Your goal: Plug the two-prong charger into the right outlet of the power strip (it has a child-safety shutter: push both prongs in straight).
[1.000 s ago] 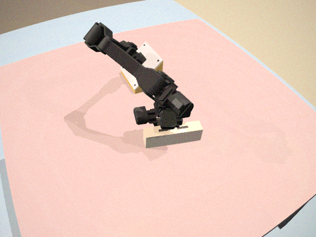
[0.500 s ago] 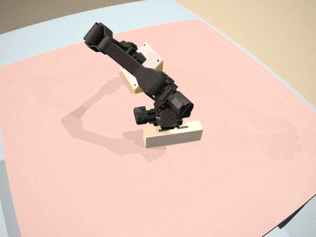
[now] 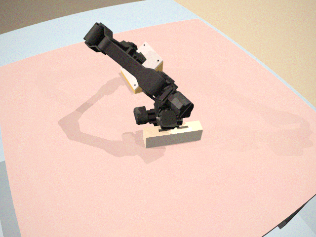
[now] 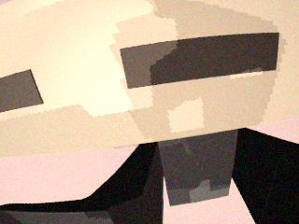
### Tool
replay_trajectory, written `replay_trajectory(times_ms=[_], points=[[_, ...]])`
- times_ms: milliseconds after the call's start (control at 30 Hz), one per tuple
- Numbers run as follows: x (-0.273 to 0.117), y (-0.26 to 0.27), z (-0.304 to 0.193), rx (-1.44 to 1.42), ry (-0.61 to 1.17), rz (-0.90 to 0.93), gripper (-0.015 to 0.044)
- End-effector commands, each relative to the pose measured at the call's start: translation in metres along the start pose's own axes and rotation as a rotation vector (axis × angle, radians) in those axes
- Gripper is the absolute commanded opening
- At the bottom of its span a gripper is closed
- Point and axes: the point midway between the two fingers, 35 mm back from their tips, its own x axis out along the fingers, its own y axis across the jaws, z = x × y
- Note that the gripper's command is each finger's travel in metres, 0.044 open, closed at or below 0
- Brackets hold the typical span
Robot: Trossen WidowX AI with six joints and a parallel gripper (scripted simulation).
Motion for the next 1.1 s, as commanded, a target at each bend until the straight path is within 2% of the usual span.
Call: replay_trajectory(times_ms=[0, 1067], points=[[-0.0027, -0.0013, 0.0072, 0.019, -0.021, 0.000, 0.0000], [0.0005, 0.0004, -0.0001, -0.001, 0.002, 0.000, 0.0000]])
